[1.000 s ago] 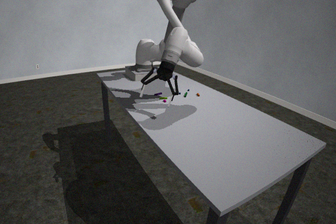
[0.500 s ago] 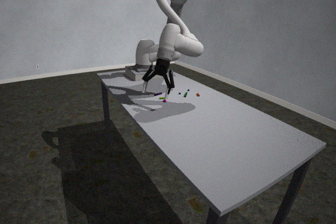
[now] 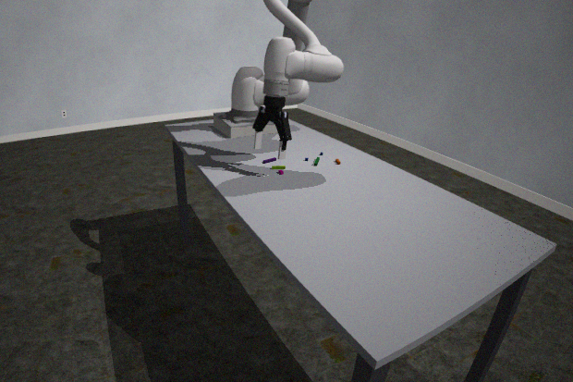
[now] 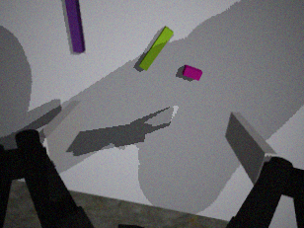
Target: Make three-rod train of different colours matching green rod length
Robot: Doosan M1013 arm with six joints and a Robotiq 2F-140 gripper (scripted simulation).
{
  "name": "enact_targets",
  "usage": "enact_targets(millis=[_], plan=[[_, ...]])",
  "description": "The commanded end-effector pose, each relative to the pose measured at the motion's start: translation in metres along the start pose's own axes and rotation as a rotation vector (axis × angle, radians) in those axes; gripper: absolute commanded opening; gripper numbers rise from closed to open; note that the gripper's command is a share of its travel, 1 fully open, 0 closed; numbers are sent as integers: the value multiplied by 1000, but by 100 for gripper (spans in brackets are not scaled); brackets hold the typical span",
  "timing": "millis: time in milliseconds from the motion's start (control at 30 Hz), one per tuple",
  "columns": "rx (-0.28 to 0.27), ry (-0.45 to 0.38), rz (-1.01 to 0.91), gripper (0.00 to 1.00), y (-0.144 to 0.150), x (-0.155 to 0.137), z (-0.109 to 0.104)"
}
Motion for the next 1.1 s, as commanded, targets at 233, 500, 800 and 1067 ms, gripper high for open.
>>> enact_targets(millis=[233, 500, 800, 1067], plan=[[35, 110, 193, 100, -55, 37, -6], [35, 110, 193, 100, -55, 37, -6], [35, 110, 193, 100, -55, 37, -6], [35, 110, 193, 100, -55, 37, -6]])
Point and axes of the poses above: the point where the finger pads meet when closed, its own z axis out along the fingers, its own y axis across the jaws, x = y × z, the point moved 1 cm from there along -z, back along the fingers, and after that the axes turned 14 degrees about z, right-handed, at the moved point
